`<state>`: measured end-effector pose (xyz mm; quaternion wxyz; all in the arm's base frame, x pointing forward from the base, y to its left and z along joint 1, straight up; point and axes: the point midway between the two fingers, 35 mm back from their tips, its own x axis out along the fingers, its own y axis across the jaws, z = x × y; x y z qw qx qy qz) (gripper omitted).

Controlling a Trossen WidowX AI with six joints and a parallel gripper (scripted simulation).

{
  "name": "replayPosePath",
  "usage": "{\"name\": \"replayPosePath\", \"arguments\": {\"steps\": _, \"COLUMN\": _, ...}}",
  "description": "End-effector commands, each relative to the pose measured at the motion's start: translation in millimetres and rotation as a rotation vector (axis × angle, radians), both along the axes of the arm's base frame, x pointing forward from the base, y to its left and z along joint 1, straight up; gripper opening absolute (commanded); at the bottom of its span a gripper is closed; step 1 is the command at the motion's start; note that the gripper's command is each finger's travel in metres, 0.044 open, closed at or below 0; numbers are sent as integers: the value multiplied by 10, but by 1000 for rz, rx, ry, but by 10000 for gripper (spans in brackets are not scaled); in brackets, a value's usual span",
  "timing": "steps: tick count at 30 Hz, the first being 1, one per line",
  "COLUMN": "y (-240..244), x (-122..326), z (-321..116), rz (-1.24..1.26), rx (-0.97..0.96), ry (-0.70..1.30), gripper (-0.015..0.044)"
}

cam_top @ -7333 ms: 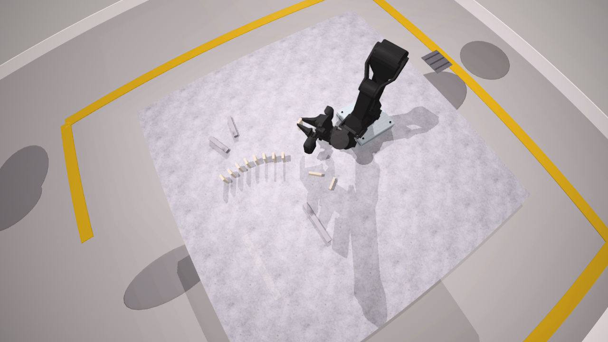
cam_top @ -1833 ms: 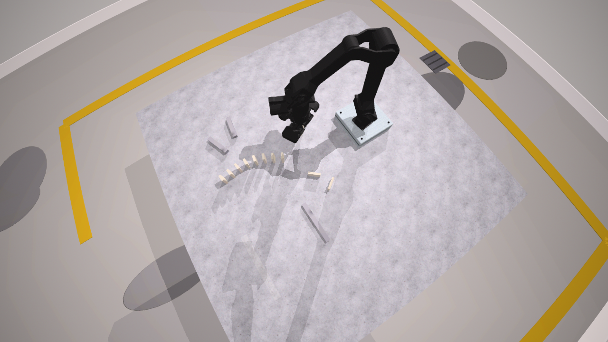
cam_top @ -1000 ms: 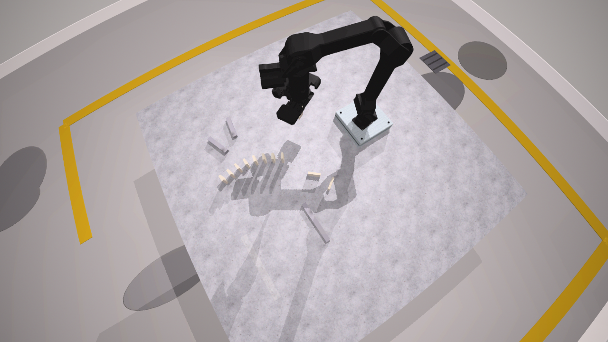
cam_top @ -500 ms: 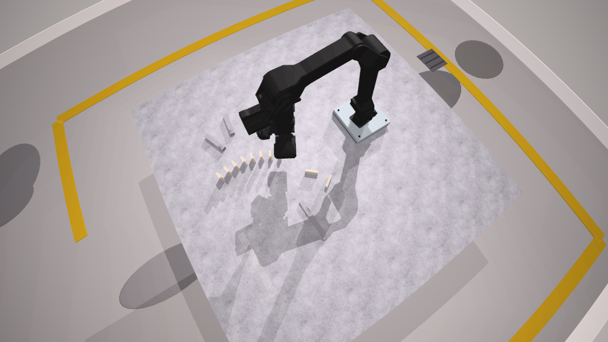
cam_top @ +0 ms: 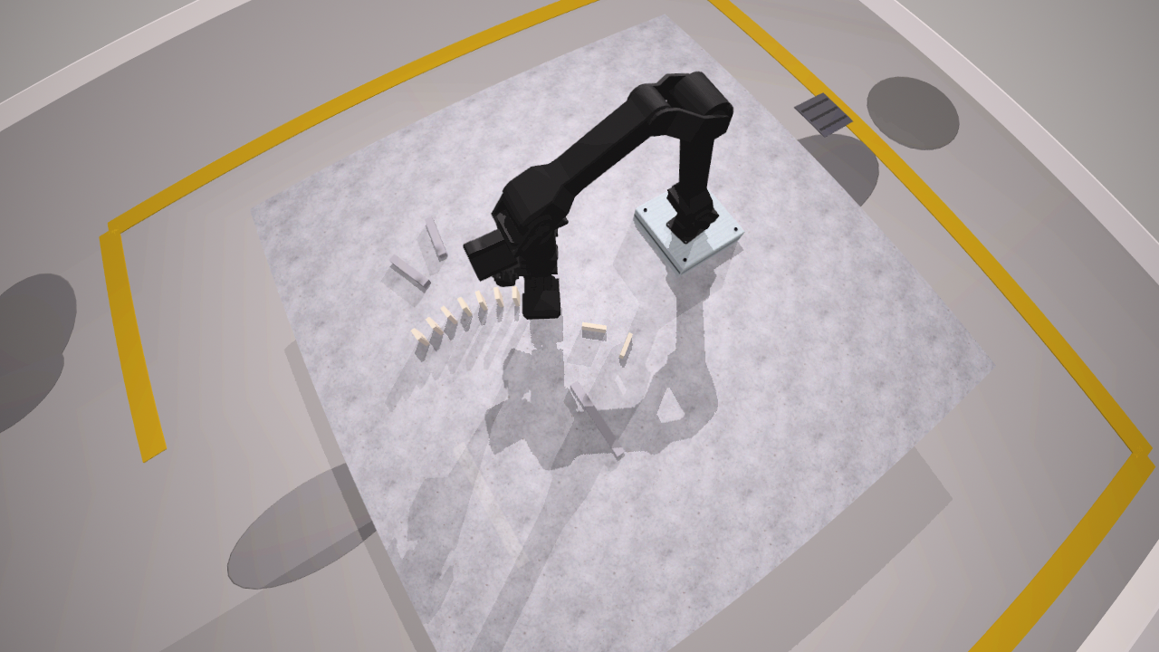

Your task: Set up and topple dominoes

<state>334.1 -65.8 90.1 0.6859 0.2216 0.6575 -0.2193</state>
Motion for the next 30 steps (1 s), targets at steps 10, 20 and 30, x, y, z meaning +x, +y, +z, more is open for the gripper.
{"name": "replayPosePath", "arguments": {"steps": 10, "y": 18, "x": -79, "z": -612, "rz": 1, "rx": 2, "ry": 13, "gripper": 107}}
{"name": "replayPosePath", "arguments": {"steps": 20, "y": 18, "x": -81, "z": -619, "rz": 1, "rx": 2, "ry": 13, "gripper": 107}}
{"name": "replayPosePath", "arguments": {"steps": 30, "y": 18, "x": -81, "z": -619, "rz": 1, "rx": 2, "ry": 13, "gripper": 317}}
